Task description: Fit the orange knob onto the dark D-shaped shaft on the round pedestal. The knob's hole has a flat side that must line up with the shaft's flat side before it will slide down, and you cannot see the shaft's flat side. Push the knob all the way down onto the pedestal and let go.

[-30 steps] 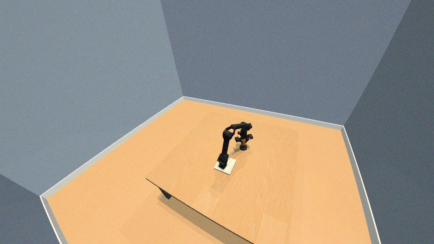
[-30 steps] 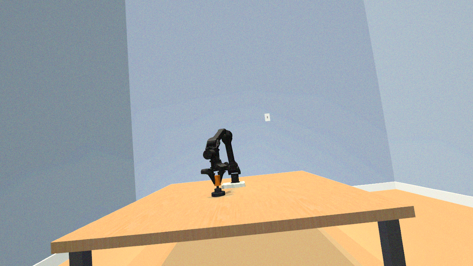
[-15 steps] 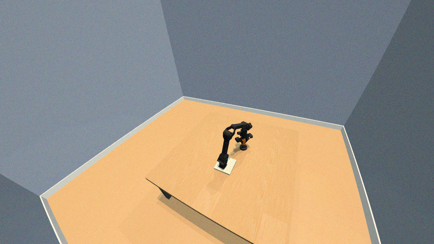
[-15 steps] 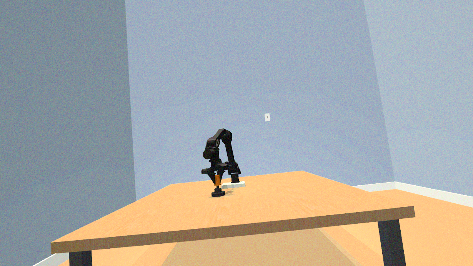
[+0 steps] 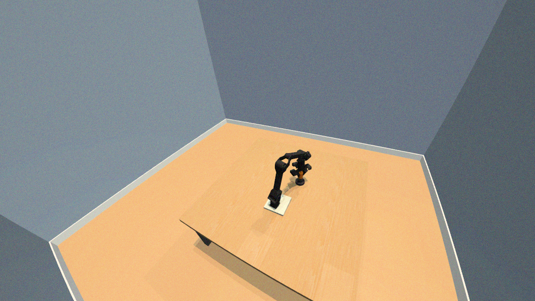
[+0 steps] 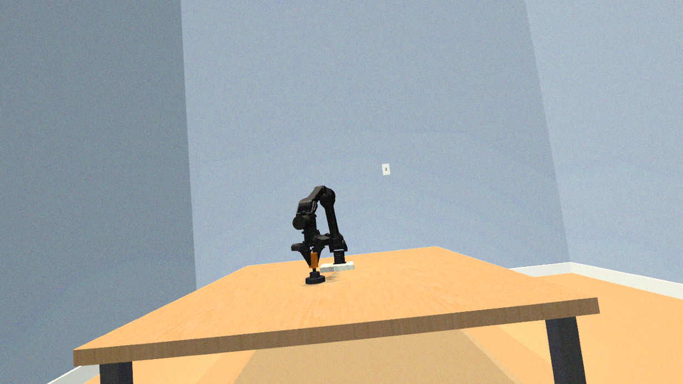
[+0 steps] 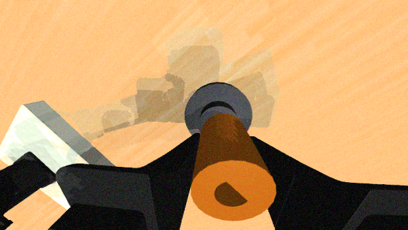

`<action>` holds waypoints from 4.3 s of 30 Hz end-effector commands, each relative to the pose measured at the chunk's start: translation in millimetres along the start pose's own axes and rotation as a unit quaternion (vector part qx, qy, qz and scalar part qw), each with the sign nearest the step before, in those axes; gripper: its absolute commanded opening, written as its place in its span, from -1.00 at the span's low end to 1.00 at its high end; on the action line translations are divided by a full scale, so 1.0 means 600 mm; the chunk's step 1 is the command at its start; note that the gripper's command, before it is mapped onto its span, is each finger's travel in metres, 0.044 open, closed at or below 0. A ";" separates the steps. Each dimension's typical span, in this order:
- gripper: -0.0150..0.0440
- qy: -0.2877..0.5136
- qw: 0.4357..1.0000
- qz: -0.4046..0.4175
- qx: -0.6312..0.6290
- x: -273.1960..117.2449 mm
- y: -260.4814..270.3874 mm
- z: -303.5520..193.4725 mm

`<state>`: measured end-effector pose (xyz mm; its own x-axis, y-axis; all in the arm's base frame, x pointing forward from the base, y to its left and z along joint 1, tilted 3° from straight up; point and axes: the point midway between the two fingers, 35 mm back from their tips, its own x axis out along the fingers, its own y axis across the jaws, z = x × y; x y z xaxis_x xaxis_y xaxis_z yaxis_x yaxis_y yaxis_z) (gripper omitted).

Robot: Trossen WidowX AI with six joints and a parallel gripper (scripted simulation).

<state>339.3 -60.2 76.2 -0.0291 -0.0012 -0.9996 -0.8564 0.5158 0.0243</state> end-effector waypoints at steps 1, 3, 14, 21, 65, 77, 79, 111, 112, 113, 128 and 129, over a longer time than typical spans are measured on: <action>-0.49 0.001 1.000 -0.001 -0.002 0.002 0.001 -0.001; -0.49 0.001 1.000 0.000 -0.002 0.002 0.002 -0.002; -0.49 0.001 1.000 0.000 -0.002 0.005 0.007 -0.004; -0.49 0.001 1.000 0.000 -0.002 0.005 0.004 -0.003; -0.49 0.001 0.994 0.000 -0.106 0.002 0.008 -0.003; -0.49 0.001 0.994 0.000 -0.106 0.007 0.005 -0.002; -0.49 0.001 0.994 0.000 -0.106 0.008 0.005 -0.002; -0.49 0.001 0.996 0.000 -0.086 0.028 0.008 -0.004; -0.49 0.001 0.997 0.000 -0.082 0.029 0.008 -0.004; -0.49 0.001 0.997 0.000 -0.079 0.030 0.008 -0.004; -0.40 -0.001 0.997 -0.002 -0.078 0.031 0.006 -0.002; -0.31 -0.001 0.997 -0.002 -0.078 0.031 0.006 -0.002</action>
<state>334.9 -59.7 57.4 -0.0252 -0.0019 -0.9997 -0.9271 0.3741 0.0226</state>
